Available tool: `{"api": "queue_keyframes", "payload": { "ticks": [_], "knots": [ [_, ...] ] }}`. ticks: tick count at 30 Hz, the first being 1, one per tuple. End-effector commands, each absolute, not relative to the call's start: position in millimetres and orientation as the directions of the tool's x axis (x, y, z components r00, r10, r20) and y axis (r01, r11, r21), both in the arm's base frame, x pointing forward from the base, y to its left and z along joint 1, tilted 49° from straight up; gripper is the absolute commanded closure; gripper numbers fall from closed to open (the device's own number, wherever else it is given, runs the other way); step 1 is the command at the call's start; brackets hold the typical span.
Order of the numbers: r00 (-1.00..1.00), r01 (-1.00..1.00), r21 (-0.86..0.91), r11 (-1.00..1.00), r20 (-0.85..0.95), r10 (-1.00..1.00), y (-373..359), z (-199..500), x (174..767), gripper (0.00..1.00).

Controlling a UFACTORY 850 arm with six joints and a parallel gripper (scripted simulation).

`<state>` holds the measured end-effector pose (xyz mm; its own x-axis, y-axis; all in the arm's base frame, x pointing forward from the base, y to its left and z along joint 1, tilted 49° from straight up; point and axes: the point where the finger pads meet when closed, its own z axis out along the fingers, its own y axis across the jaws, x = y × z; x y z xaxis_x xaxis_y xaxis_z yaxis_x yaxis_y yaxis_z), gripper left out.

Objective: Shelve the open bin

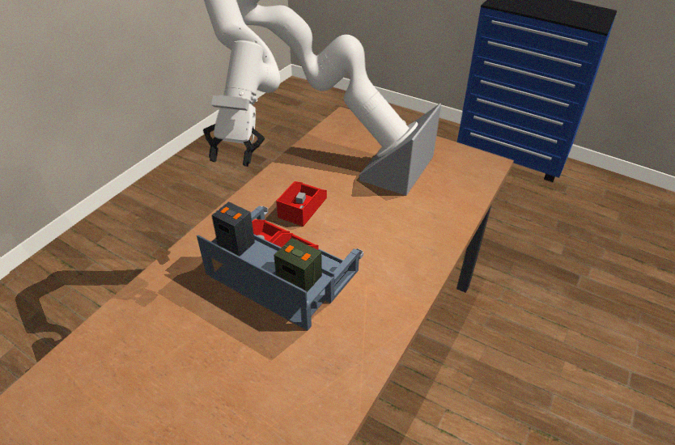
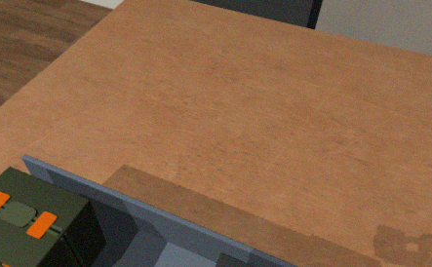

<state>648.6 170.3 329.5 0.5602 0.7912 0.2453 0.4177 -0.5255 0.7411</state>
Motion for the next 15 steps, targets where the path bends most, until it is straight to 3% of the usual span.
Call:
{"api": "queue_keyframes", "payload": {
  "ticks": [1, 4, 15],
  "knots": [
    [0.559, 0.417, 0.741, -0.526, 0.247, 0.792, 168, 329, 629, 0.0],
    [0.559, 0.417, 0.741, -0.526, 0.247, 0.792, 164, 327, 600, 0.0],
    [0.559, 0.417, 0.741, -0.526, 0.247, 0.792, 164, 327, 600, 0.0]
  ]
}}
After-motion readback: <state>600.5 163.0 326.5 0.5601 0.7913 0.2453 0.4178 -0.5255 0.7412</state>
